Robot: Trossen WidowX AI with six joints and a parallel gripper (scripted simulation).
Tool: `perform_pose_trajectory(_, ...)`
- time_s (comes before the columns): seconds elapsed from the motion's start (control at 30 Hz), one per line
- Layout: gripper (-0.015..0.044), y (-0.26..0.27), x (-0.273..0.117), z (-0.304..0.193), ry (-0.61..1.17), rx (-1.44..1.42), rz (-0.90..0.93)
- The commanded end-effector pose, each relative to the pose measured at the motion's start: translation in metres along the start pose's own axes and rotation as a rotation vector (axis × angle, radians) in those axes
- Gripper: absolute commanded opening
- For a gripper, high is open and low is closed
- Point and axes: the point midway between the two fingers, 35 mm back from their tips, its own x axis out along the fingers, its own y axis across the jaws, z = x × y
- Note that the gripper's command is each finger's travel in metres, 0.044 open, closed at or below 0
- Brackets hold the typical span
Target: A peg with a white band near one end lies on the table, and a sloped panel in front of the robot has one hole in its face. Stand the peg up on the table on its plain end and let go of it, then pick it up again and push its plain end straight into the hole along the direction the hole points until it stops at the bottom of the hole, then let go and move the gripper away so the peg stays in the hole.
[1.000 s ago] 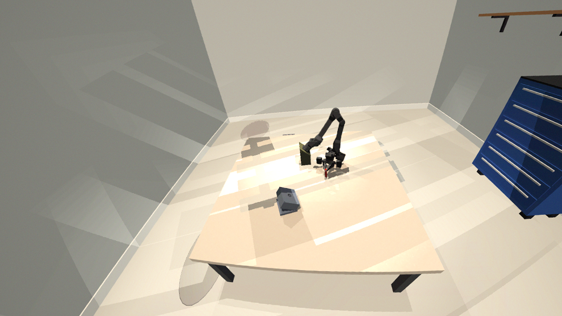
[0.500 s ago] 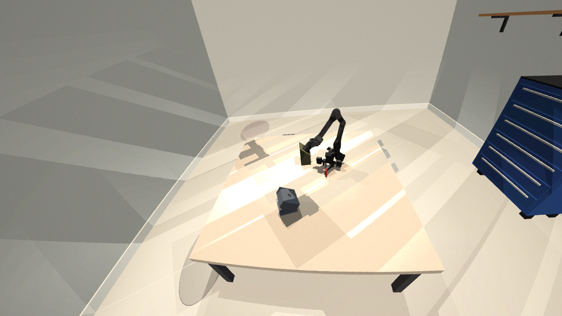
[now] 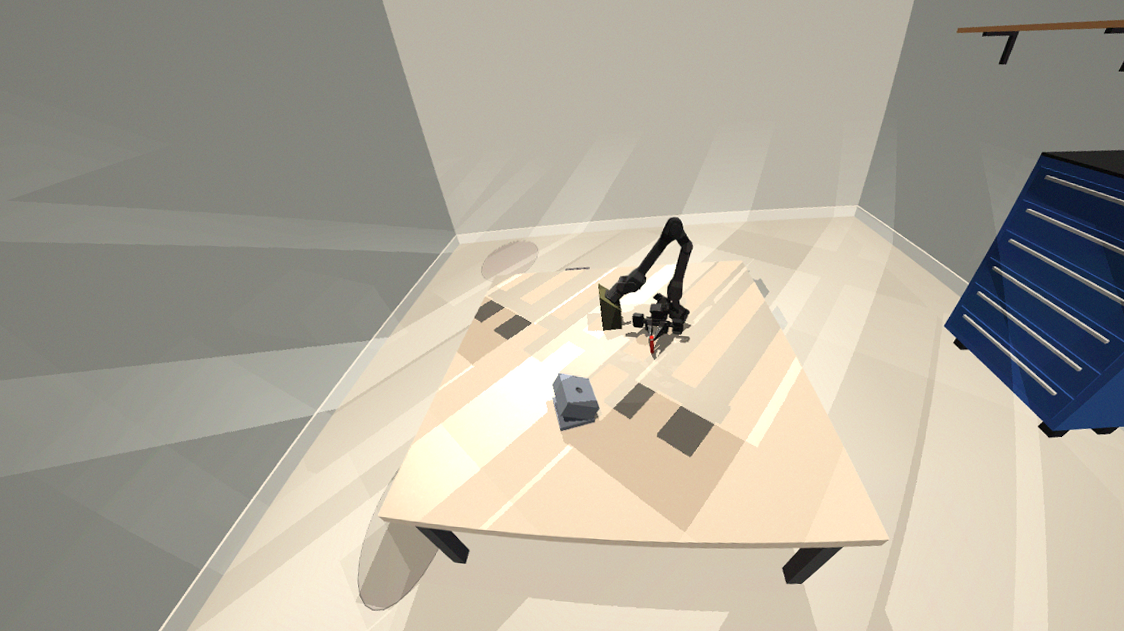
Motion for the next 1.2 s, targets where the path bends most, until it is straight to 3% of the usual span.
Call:
perform_pose_trajectory(0.0,0.005,0.0002,-0.001,-0.0025,0.001,0.0,0.0)
perform_pose_trajectory(0.27,0.0056,-0.0004,-0.0013,-0.0004,-0.007,0.002,0.003)
perform_pose_trajectory(0.37,0.013,-0.0004,-0.0014,-0.0005,-0.008,0.002,0.003)
perform_pose_trajectory(1.17,0.013,-0.0004,-0.0014,-0.0005,-0.008,0.002,0.003)
